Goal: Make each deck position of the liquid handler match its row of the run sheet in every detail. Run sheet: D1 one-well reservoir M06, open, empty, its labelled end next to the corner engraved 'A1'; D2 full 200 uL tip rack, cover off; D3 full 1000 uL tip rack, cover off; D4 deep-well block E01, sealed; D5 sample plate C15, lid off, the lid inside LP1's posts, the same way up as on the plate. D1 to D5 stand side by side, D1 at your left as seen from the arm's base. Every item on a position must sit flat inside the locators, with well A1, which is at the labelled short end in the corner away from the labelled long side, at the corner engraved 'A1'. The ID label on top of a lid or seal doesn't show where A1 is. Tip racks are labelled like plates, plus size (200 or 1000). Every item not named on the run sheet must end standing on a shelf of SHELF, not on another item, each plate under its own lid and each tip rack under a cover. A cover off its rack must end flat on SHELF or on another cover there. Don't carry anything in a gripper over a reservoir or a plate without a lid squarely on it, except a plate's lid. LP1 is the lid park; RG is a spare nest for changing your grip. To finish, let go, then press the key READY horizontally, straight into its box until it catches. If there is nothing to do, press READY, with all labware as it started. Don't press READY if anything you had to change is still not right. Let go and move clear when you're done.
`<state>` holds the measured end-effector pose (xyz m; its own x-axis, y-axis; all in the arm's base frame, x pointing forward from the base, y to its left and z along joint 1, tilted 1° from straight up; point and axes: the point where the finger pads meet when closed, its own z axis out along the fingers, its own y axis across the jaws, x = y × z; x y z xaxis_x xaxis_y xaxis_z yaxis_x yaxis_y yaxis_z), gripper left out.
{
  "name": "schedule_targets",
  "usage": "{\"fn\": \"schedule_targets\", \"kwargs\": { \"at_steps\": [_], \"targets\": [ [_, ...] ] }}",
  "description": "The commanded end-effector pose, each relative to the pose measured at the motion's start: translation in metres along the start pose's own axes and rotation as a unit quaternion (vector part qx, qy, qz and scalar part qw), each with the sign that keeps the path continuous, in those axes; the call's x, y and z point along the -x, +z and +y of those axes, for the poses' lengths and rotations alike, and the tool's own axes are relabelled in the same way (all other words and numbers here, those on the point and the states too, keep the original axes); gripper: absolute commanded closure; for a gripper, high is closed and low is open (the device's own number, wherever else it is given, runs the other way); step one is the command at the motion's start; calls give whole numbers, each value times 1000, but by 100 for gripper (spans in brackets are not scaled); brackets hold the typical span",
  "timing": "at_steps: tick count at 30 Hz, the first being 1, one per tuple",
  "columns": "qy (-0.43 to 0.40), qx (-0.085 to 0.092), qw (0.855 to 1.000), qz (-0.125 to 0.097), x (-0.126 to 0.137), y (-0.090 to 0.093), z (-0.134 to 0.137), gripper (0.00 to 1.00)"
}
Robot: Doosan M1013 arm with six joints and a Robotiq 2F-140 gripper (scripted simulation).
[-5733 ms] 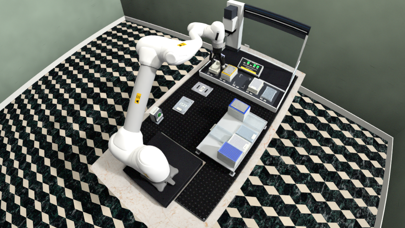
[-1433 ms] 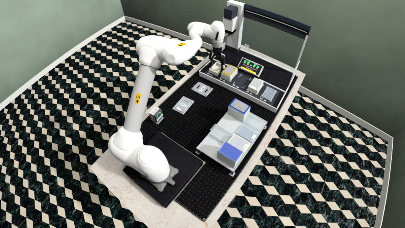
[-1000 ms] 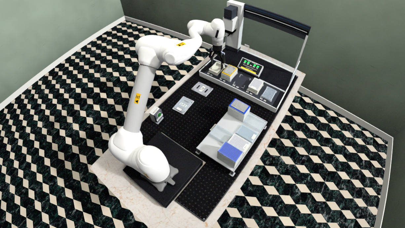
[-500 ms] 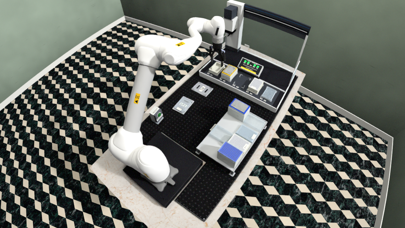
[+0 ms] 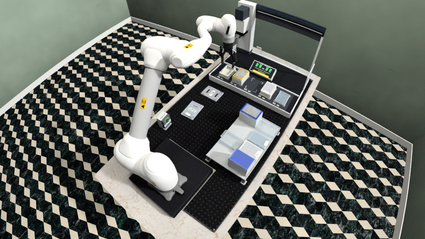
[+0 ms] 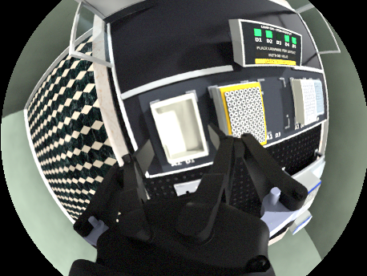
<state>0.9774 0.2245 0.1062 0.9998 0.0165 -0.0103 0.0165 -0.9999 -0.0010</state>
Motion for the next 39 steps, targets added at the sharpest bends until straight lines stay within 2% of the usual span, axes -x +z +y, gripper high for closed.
{"fn": "schedule_targets", "kwargs": {
  "at_steps": [1,39],
  "targets": [
    [0,0,1000,1,0,-6,0,34],
    [0,0,1000,1,0,-63,0,34]
  ]
}}
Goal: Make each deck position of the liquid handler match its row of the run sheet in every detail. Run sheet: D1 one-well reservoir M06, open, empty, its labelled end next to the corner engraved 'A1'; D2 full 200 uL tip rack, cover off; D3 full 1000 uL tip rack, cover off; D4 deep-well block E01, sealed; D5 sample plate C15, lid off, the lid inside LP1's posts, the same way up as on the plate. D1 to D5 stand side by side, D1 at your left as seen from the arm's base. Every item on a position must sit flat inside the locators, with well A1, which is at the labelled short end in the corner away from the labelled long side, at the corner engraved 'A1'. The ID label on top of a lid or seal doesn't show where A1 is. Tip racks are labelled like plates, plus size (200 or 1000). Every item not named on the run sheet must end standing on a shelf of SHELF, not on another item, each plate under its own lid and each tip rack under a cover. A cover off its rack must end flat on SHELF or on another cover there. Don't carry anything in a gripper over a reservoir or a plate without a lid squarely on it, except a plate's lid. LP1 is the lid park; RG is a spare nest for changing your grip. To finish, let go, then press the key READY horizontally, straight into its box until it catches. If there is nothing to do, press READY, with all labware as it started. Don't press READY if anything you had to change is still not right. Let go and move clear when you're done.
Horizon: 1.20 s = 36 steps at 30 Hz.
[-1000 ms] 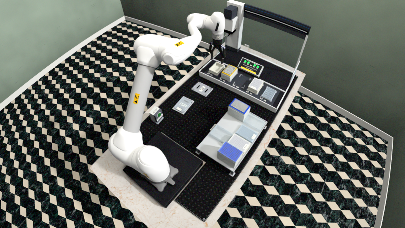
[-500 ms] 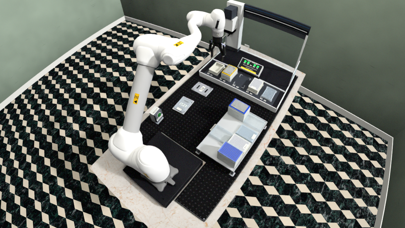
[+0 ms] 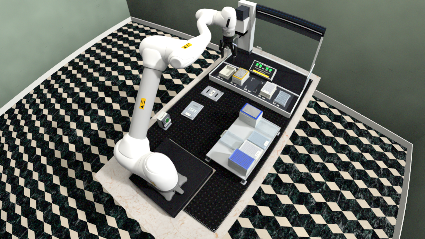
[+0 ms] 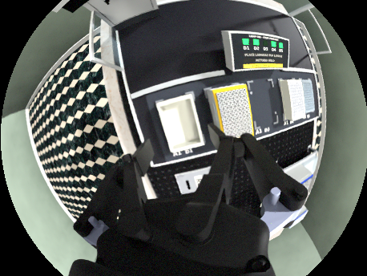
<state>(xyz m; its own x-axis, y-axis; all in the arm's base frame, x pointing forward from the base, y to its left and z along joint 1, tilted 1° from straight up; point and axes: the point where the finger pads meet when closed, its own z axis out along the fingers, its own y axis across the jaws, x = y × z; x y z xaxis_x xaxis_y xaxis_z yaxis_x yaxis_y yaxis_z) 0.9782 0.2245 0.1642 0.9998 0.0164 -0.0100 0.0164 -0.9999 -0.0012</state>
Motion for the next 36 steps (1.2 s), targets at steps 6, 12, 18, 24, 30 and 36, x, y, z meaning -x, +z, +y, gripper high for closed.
{"fn": "schedule_targets", "kwargs": {
  "at_steps": [6,12,18,24,30,36],
  "targets": [
    [0,0,1000,1,0,-15,0,34],
    [0,0,1000,1,0,-22,0,34],
    [0,0,1000,1,0,-32,0,34],
    [0,0,1000,1,0,-42,0,34],
    [0,0,1000,1,0,-48,0,34],
    [0,0,1000,1,0,-58,0,34]
  ]
}}
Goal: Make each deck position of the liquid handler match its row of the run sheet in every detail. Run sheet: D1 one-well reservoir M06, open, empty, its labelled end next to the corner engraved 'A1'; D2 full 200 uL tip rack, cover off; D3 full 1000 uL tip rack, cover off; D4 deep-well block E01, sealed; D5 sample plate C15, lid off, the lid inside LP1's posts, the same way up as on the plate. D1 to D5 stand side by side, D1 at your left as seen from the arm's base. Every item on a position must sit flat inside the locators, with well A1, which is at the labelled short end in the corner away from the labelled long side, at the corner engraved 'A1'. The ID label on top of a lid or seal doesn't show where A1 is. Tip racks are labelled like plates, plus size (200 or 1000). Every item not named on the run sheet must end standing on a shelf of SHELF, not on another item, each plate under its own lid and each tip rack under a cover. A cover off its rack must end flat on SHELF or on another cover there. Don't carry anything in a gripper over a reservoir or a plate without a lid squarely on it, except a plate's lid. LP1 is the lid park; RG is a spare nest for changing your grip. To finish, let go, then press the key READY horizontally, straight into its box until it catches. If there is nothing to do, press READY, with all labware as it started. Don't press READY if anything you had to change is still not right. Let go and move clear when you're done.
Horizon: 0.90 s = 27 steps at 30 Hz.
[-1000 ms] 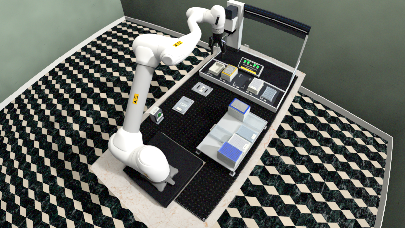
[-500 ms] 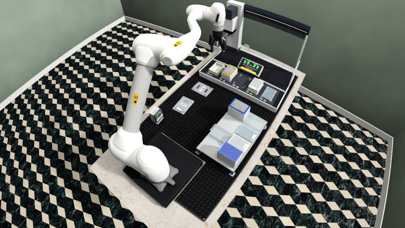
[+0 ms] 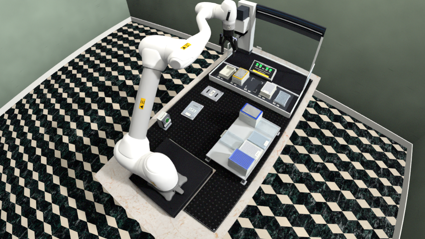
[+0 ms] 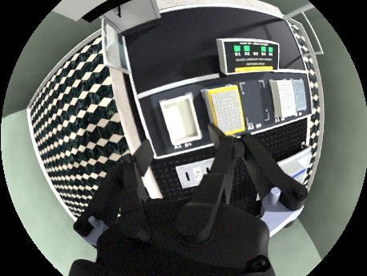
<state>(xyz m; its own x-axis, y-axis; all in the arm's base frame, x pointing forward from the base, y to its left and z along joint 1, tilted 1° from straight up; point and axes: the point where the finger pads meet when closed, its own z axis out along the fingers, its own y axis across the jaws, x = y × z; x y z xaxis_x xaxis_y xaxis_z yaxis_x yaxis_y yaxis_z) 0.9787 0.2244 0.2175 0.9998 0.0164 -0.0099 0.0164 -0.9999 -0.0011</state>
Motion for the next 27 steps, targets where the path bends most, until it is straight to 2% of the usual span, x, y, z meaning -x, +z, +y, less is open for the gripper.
{"fn": "schedule_targets", "kwargs": {
  "at_steps": [1,27],
  "targets": [
    [0,0,1000,1,0,-7,0,34],
    [0,0,1000,1,0,-43,0,34]
  ]
}}
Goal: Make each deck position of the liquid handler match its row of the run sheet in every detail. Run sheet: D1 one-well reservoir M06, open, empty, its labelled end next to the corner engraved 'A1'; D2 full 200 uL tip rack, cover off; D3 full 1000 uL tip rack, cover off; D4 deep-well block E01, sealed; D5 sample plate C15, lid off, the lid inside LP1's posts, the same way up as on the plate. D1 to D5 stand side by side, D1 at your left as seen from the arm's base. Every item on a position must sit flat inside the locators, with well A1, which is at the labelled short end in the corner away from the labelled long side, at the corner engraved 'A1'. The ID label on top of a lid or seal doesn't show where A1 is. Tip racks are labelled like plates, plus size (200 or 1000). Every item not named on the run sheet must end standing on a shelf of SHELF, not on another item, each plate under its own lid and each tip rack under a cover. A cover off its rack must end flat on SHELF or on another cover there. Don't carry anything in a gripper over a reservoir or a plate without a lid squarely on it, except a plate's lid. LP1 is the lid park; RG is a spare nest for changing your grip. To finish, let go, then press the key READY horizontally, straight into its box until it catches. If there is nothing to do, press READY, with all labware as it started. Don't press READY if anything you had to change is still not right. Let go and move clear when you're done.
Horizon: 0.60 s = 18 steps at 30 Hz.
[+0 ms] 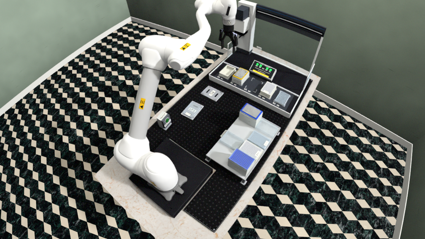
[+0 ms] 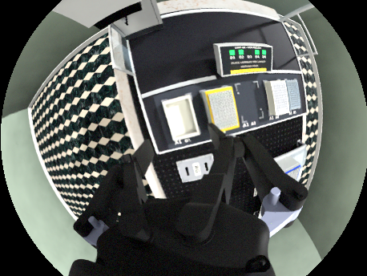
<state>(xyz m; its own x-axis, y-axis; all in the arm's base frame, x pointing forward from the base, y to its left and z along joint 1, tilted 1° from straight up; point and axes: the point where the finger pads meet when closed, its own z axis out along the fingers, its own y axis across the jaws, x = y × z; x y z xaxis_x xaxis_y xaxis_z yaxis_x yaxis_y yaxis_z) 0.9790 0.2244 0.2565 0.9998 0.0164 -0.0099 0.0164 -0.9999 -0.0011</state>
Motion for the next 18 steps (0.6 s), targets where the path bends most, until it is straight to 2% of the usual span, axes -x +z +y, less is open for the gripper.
{"fn": "schedule_targets", "kwargs": {
  "at_steps": [1,13,15,18],
  "targets": [
    [0,0,1000,1,0,-6,0,34],
    [110,-1,994,1,53,-19,-2,34],
    [110,-1,994,1,53,-19,-2,34],
    [140,-1,990,1,68,-22,-2,34]
  ]
}}
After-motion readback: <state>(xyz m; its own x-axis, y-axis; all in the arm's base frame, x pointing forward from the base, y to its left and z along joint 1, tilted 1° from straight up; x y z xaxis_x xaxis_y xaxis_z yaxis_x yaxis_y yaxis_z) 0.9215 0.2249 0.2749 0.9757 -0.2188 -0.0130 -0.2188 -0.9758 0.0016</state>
